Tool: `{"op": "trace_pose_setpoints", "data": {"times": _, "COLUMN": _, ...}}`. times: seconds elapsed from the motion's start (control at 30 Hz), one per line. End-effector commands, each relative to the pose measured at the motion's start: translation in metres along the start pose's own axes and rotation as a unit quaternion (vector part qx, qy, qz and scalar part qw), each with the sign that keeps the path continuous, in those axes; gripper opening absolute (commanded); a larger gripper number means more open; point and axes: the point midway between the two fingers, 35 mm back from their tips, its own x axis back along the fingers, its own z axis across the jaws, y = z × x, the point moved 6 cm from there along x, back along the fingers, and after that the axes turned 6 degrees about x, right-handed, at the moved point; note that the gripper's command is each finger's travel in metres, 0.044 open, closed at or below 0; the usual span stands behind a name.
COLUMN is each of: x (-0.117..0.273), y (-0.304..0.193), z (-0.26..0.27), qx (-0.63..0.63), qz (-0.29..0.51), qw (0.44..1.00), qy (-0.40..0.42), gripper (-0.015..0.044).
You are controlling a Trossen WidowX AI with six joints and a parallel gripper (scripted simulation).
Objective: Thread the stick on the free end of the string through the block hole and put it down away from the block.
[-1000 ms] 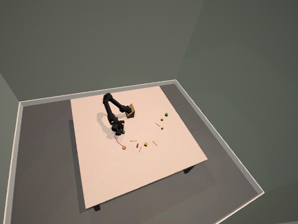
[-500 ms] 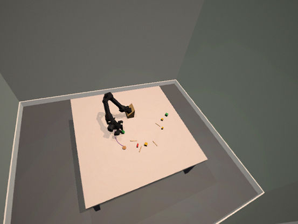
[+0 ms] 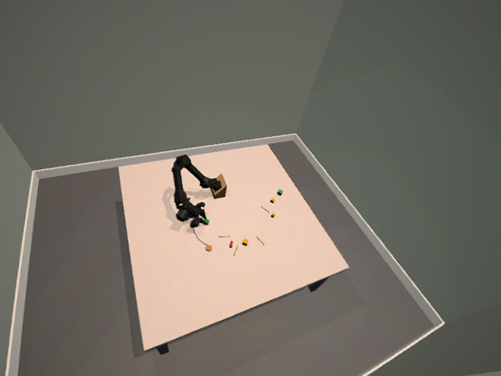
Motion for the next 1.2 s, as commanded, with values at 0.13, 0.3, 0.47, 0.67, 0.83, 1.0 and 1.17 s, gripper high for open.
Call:
{"op": "trace_pose_setpoints", "data": {"times": 0.13, "x": 0.001, "y": 0.007, "z": 0.001, "qx": 0.003, "qz": 0.028, "qw": 1.0, "qy": 0.0, "gripper": 0.0}}
{"op": "trace_pose_setpoints", "data": {"times": 0.3, "x": 0.0, "y": 0.014, "z": 0.0, "qx": 0.005, "qz": 0.059, "qw": 0.998, "qy": -0.001, "gripper": 0.0}}
{"op": "trace_pose_setpoints", "data": {"times": 0.47, "x": 0.0, "y": 0.021, "z": -0.001, "qx": 0.005, "qz": 0.089, "qw": 0.996, "qy": 0.003, "gripper": 0.0}}
{"op": "trace_pose_setpoints", "data": {"times": 0.67, "x": 0.0, "y": 0.021, "z": -0.002, "qx": 0.004, "qz": 0.093, "qw": 0.996, "qy": 0.003, "gripper": 0.0053}}
{"op": "trace_pose_setpoints", "data": {"times": 0.83, "x": 0.0, "y": 0.021, "z": -0.002, "qx": 0.004, "qz": 0.093, "qw": 0.996, "qy": 0.003, "gripper": 0.0184}}
{"op": "trace_pose_setpoints", "data": {"times": 1.0, "x": 0.041, "y": 0.02, "z": 0.0, "qx": 0.005, "qz": 0.094, "qw": 0.996, "qy": 0.004, "gripper": 0.0245}}
{"op": "trace_pose_setpoints", "data": {"times": 1.17, "x": 0.065, "y": 0.017, "z": -0.001, "qx": 0.006, "qz": 0.094, "qw": 0.996, "qy": 0.004, "gripper": 0.0245}}
